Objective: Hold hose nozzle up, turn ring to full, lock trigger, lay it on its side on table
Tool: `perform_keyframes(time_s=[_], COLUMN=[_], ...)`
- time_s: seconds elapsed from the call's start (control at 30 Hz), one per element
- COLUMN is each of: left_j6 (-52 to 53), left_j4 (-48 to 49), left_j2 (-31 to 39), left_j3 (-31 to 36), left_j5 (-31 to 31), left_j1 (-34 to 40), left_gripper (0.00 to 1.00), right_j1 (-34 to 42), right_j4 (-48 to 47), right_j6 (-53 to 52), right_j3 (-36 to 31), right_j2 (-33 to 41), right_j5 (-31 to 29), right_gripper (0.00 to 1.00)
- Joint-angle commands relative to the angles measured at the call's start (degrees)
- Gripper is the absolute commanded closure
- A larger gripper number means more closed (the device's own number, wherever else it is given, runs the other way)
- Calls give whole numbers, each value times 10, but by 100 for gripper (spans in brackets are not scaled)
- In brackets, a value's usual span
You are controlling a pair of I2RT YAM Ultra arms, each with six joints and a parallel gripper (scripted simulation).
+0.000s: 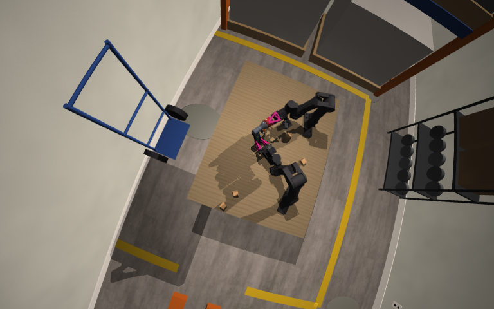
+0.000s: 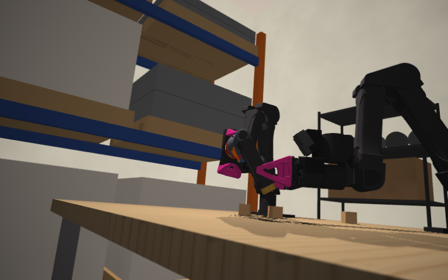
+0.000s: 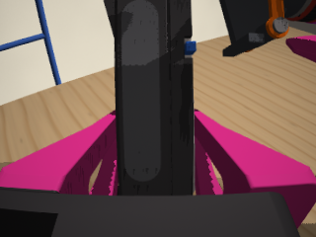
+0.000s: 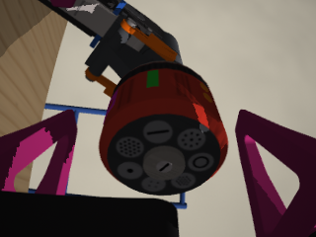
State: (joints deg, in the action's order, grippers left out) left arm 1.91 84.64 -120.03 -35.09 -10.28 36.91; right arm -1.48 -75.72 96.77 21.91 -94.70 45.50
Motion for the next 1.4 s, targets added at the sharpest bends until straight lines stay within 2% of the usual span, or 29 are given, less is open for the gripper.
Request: perform_keyframes(time_s=[0.0,0.07,0.1,0.6,0.63,0.77,0.87,0.9,1.37], left_j6=[-8,-8,-8,-8,-8,-8,-8,-8,-8], left_j4=[54,54,54,54,54,54,54,54,54], left_j2=[6,6,6,6,6,6,6,6,6], left_j3=[-25,-25,-25,-26,-26,-26,-26,-26,-26], left_j5=[0,0,0,-1,-1,-1,-1,-1,0], left_j1=[6,6,6,6,6,6,6,6,6], left_gripper=[65,65,65,65,65,65,65,65,65], right_j1=[3,2,1,1,2,2,4,1,1], right_j4=[-16,-17,-15,-15,-28,-21,-17,-16,-16], right_j6=[-7,-7,-7,-7,107,194,155,131,129], right_j3=[25,25,26,30,28,29,30,30,30], right_j2=[20,21,22,24,18,15,13,24,24], right_j5=[-4,-4,-4,-4,-7,-7,-6,-4,-4], right_gripper=[8,8,100,100,100,100,100,13,13])
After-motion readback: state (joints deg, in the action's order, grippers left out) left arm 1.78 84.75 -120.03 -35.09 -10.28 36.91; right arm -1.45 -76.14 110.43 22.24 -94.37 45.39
